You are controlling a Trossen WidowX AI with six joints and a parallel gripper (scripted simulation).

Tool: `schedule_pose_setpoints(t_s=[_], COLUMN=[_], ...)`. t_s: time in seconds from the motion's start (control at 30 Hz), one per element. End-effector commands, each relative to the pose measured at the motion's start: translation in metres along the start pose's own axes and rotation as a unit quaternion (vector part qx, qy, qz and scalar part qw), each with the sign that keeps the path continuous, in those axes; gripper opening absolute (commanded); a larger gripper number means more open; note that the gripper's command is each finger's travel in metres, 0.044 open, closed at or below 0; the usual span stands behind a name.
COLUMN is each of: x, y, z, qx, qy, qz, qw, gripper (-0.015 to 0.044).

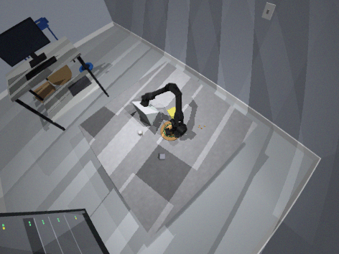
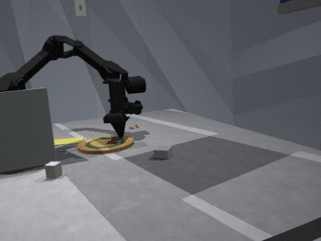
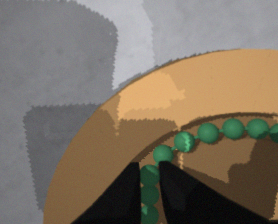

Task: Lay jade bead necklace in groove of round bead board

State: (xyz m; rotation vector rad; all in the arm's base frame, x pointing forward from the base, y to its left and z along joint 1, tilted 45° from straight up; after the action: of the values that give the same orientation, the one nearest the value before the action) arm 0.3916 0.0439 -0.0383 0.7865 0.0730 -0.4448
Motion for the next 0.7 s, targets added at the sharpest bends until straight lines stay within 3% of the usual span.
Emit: schedule_pose_setpoints(t_s=[0.0, 0.53, 0.67], x=[0.0004, 0.0005, -0.0005], y=[0.0009, 0.0008, -0.0001], z=[-0.0042, 0.0034, 0.0034], qx=[0.001, 0.001, 0.001], qy=[0.000, 0.000, 0.000], qz=[-0.002, -0.002, -0.002], qw=[1.000, 1.000, 1.000], gripper=[0.0000, 0.0420, 0.0440])
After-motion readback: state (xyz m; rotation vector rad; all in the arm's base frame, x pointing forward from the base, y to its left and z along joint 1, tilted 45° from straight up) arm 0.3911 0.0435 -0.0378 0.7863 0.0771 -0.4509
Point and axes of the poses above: the point midway between the two fingers, 35 mm back from their tips, its own z axis back along the fingers, its own y axis across the jaws, x = y × z, the point moved 1 cm from there along z, back along the fingers, and after that the axes turned 12 degrees about z, right-handed, at the moved point
